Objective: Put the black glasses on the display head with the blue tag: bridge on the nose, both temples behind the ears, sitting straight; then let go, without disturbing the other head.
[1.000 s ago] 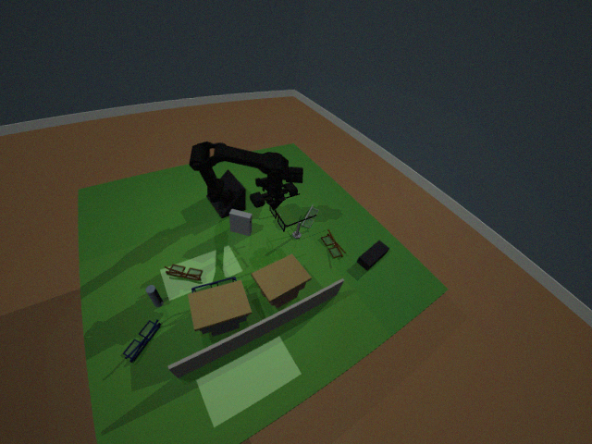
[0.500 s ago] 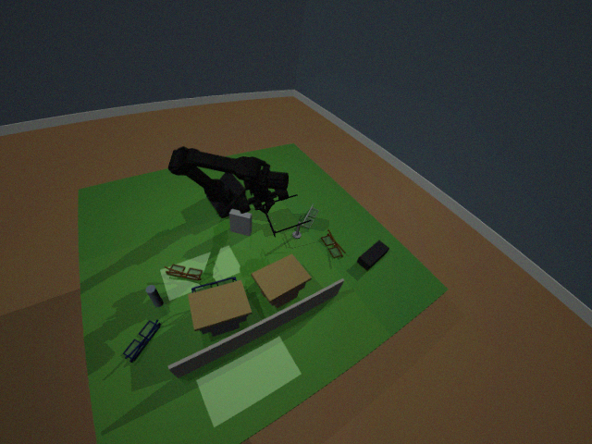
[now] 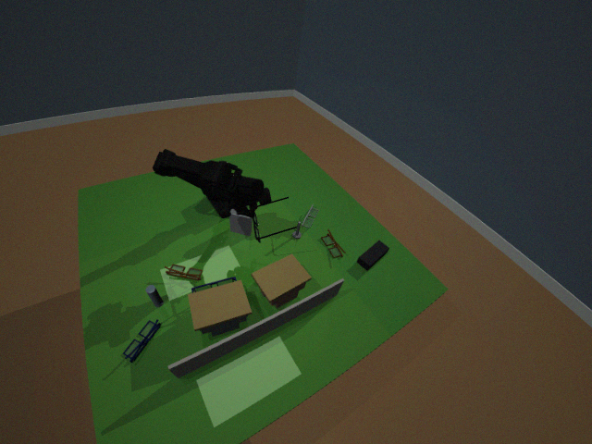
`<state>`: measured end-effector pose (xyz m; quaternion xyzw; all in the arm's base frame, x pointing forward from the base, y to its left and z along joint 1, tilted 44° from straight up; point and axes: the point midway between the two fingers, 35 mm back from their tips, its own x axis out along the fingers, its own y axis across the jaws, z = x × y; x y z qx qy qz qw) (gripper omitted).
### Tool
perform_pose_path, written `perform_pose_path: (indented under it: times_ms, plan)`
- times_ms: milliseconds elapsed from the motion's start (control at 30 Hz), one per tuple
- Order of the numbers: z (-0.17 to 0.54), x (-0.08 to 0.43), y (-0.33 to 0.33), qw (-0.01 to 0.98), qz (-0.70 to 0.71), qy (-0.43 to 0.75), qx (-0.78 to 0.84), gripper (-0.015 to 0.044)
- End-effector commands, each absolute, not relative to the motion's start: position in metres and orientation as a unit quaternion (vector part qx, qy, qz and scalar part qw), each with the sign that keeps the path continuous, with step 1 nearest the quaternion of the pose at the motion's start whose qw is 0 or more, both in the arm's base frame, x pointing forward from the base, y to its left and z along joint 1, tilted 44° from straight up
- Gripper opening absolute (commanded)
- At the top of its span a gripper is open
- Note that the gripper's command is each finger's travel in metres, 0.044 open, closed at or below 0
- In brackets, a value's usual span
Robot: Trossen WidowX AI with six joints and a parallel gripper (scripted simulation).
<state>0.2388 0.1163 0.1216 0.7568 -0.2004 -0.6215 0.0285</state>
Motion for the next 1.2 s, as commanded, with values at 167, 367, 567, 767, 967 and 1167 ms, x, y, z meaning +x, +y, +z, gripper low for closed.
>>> perform_pose_path:
  times_ms: [167, 367, 567, 767, 967, 1167]
  plan:
    - [0.153, 0.236, 0.09, -0.03, -0.603, -0.194, 0.773, 0.0]
    - [0.174, 0.232, 0.072, -0.068, -0.584, -0.192, 0.786, 0.0]
    - [0.193, 0.224, 0.054, -0.103, -0.562, -0.189, 0.799, 0.0]
    - [0.21, 0.214, 0.038, -0.135, -0.536, -0.188, 0.812, 0.0]
    - [0.226, 0.202, 0.022, -0.164, -0.507, -0.187, 0.825, 0.0]
    - [0.241, 0.187, 0.008, -0.19, -0.475, -0.188, 0.839, 0.0]
